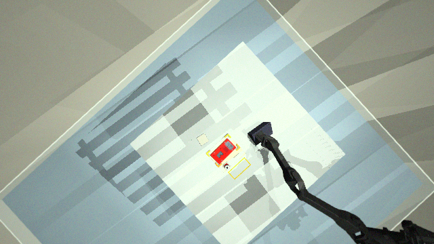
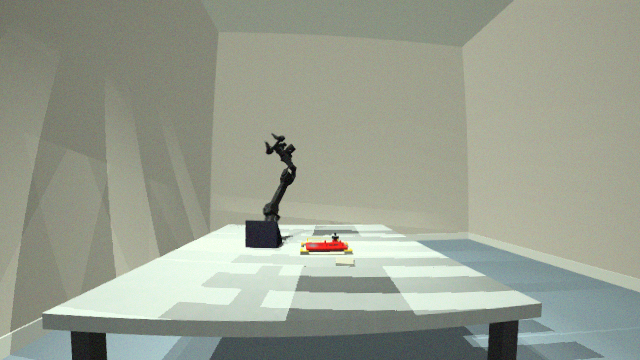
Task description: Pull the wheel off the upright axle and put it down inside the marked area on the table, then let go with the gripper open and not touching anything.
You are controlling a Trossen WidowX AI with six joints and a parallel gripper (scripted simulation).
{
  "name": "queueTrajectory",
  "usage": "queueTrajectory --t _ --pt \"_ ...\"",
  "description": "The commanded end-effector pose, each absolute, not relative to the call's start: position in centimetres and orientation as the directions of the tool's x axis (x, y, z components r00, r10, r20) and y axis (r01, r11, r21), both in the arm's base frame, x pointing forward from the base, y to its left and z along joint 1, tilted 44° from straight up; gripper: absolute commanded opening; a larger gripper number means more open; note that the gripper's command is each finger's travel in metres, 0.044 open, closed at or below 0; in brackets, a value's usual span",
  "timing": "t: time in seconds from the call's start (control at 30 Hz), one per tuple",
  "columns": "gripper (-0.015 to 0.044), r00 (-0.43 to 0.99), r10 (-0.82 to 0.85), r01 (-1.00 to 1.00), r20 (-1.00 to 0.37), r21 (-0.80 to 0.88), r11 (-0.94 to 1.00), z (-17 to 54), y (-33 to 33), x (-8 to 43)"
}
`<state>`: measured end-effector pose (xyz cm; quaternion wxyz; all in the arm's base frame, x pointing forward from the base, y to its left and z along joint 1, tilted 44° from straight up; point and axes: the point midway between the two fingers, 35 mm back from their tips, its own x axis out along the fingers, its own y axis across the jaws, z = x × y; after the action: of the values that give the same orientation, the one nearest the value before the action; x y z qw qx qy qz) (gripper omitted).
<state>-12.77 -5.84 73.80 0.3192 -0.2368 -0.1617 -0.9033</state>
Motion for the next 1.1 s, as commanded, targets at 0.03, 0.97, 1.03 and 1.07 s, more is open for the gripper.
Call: queueTrajectory --t 0.03,0.97,1.03,1.07 --pt "0.0348 -0.695 -0.485 0.641 0.531 0.152 -0.752 73.8 -5.5 -13.1" --pt "0.03 -0.891 0.2 -0.048 0.407 0.355 -0.934 68.0 15.3 -18.5" --pt "0.03 -0.886 0.258 -0.106 0.385 0.374 -0.922 67.2 17.3 -18.2" --pt "0.03 -0.883 0.286 -0.134 0.373 0.383 -0.914 66.8 18.3 -18.0"
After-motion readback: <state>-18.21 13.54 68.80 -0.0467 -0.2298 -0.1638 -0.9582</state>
